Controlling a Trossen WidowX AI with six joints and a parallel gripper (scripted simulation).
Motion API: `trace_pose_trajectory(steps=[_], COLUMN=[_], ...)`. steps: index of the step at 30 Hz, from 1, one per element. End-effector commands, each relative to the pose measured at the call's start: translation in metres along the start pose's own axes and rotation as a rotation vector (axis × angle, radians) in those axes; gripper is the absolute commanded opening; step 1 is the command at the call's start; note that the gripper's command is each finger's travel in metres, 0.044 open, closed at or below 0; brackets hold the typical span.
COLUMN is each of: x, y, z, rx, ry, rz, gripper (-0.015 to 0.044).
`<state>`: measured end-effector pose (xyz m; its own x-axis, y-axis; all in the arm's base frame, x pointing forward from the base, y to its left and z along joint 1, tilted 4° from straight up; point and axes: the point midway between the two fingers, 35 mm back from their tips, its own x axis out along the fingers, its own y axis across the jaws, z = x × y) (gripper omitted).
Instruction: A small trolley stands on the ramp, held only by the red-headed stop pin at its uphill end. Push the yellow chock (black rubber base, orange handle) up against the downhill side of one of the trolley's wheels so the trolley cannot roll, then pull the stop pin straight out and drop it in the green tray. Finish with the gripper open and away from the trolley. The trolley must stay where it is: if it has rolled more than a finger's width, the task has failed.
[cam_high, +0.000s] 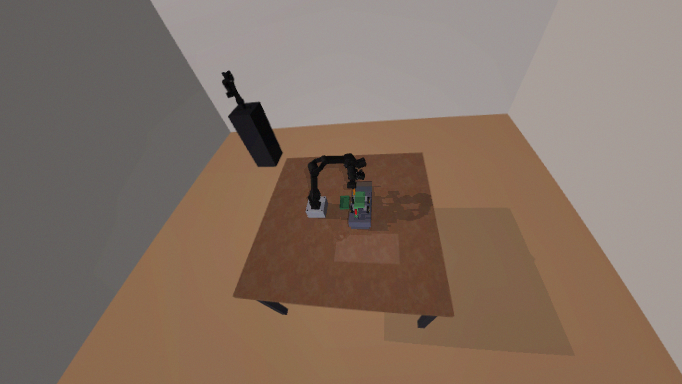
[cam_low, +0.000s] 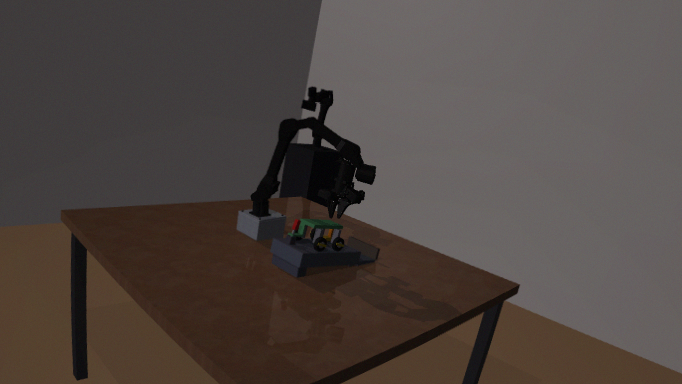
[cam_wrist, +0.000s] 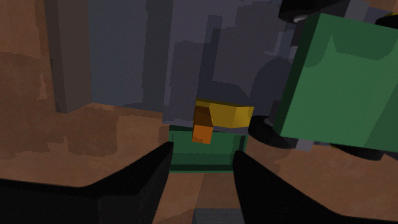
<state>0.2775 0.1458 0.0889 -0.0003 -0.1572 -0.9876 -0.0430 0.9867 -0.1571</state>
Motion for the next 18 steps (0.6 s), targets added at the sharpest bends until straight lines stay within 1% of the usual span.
trace_pose_trajectory(steps=[1, 3, 5, 7, 13, 18], x=[0.001, 0.001, -0.003, -0.014, -0.017, -0.019], y=[0.0, 0.0, -0.001, -0.006, -0.024, -0.046], z=[0.0, 0.0, 0.002, 0.009, 0.018, 0.025], rx=[0.0, 0.0, -0.003, -0.015, -0.158, -0.335], ry=[0.002, 0.002, -0.022, -0.083, -0.098, -0.093], rz=[-0.001, -0.001, 0.007, 0.025, 0.0, -0.036], gripper=[0.0242, 0.0295, 0.0242, 0.019, 0.019, 0.019])
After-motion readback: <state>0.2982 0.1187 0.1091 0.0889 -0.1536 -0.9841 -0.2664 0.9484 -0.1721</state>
